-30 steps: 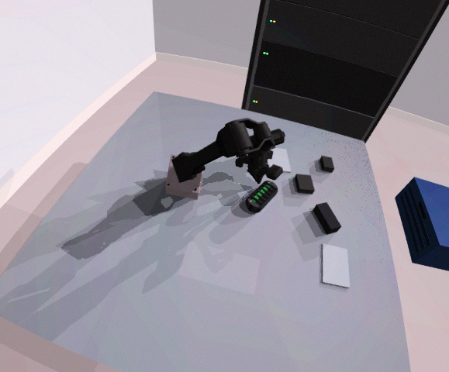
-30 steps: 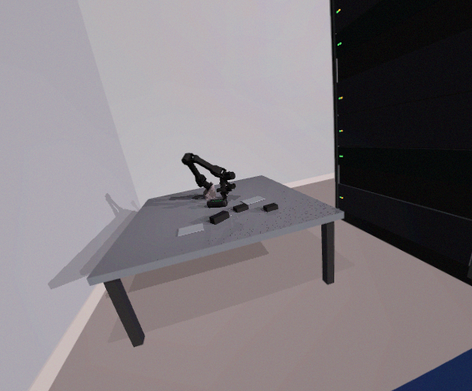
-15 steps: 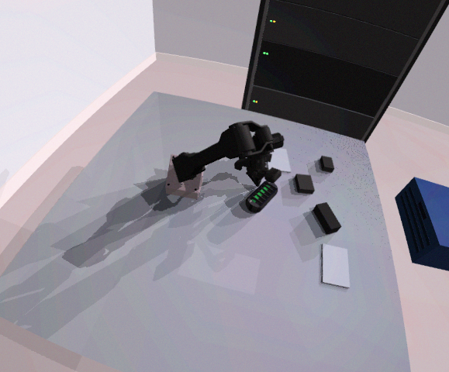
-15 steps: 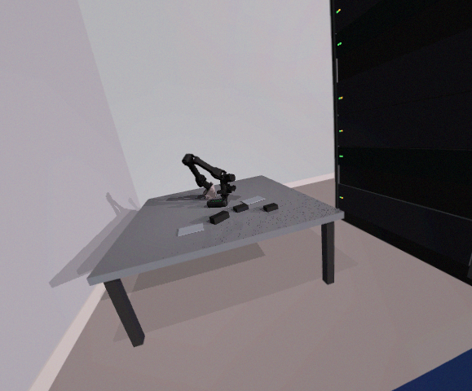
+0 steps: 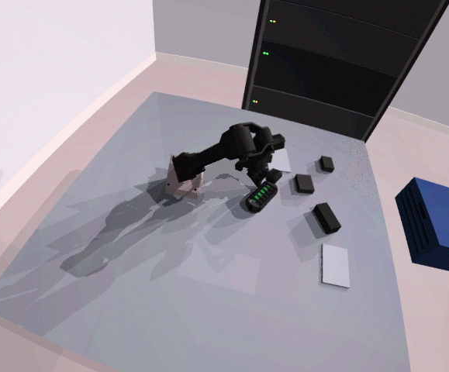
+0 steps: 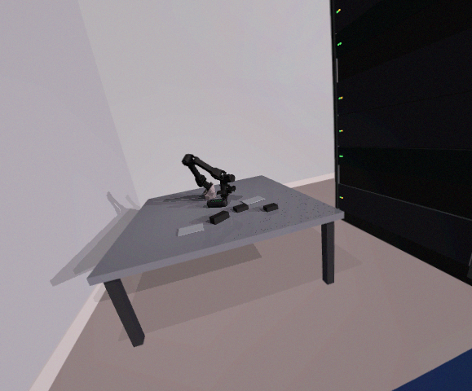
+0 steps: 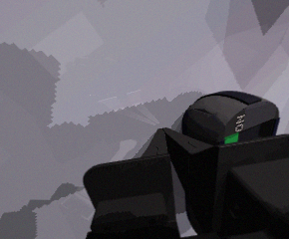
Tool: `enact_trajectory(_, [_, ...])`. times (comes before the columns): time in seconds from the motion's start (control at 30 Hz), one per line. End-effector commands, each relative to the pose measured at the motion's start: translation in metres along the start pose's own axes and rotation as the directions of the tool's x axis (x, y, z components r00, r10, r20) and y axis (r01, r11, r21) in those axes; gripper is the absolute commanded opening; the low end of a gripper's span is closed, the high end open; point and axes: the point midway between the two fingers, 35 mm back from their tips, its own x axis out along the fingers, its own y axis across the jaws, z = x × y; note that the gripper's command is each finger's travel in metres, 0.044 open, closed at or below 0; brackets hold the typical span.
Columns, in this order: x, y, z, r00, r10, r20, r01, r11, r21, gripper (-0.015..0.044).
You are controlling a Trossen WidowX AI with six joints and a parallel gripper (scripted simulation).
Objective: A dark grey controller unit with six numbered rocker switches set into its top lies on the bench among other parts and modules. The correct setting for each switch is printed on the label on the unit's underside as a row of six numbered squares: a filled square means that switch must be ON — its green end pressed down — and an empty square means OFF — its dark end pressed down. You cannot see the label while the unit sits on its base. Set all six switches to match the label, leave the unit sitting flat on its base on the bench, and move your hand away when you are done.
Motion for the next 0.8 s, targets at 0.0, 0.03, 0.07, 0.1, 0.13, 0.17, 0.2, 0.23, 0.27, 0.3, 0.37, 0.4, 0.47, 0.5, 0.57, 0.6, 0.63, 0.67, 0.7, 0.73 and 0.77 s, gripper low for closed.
enact_trajectory(0.0, [-0.0002, -0.0035, 0.0003, 1.000, -0.007, 0.001, 0.007, 1.000, 0.001, 0.0000])
enact_trajectory(0.03, [-0.0001, -0.0038, 0.0003, 1.000, -0.007, 0.001, 0.007, 1.000, 0.001, 0.0000])
enact_trajectory(0.07, [0.0001, -0.0042, 0.0003, 1.000, -0.007, 0.001, 0.007, 1.000, 0.001, 0.0000])
enact_trajectory(0.1, [0.0002, -0.0046, 0.0003, 1.000, -0.007, 0.001, 0.007, 1.000, 0.001, 0.0000])
enact_trajectory(0.13, [0.0003, -0.0050, 0.0003, 1.000, -0.007, 0.001, 0.007, 1.000, 0.001, 0.0000])
enact_trajectory(0.17, [0.0004, -0.0054, 0.0003, 1.000, -0.007, 0.001, 0.007, 1.000, 0.001, 0.0000])
enact_trajectory(0.2, [0.0005, -0.0058, 0.0002, 1.000, -0.007, 0.001, 0.007, 1.000, 0.001, 0.0000])
enact_trajectory(0.23, [0.0006, -0.0061, 0.0002, 1.000, -0.007, 0.001, 0.007, 1.000, 0.001, 0.0000])
enact_trajectory(0.27, [0.0007, -0.0065, 0.0002, 1.000, -0.007, 0.001, 0.007, 1.000, 0.001, 0.0000])
enact_trajectory(0.3, [0.0009, -0.0069, 0.0002, 1.000, -0.007, 0.001, 0.007, 1.000, 0.001, 0.0000])
enact_trajectory(0.37, [0.0011, -0.0077, 0.0002, 1.000, -0.007, 0.001, 0.007, 1.000, 0.001, 0.0000])
enact_trajectory(0.4, [0.0012, -0.0081, 0.0002, 1.000, -0.007, 0.001, 0.007, 1.000, 0.001, 0.0000])
enact_trajectory(0.47, [0.0014, -0.0088, 0.0001, 1.000, -0.007, 0.001, 0.007, 1.000, 0.002, 0.0000])
enact_trajectory(0.5, [0.0015, -0.0091, 0.0001, 1.000, -0.007, 0.001, 0.007, 1.000, 0.002, 0.0000])
enact_trajectory(0.57, [0.0016, -0.0094, 0.0001, 1.000, -0.007, 0.000, 0.007, 1.000, 0.002, 0.0000])
enact_trajectory(0.6, [0.0017, -0.0096, 0.0001, 1.000, -0.007, 0.001, 0.007, 1.000, 0.002, 0.0000])
enact_trajectory(0.63, [0.0018, -0.0100, 0.0002, 1.000, -0.007, 0.001, 0.007, 1.000, 0.002, 0.0000])
enact_trajectory(0.67, [0.0019, -0.0105, 0.0003, 1.000, -0.007, 0.001, 0.007, 1.000, 0.002, 0.0000])
enact_trajectory(0.7, [0.0021, -0.0113, 0.0004, 1.000, -0.007, 0.001, 0.007, 1.000, 0.002, 0.0000])
enact_trajectory(0.73, [0.0024, -0.0123, 0.0005, 1.000, -0.007, 0.001, 0.007, 1.000, 0.002, 0.0000])
enact_trajectory(0.77, [0.0027, -0.0134, 0.0006, 1.000, -0.007, 0.001, 0.007, 1.000, 0.002, 0.0000])
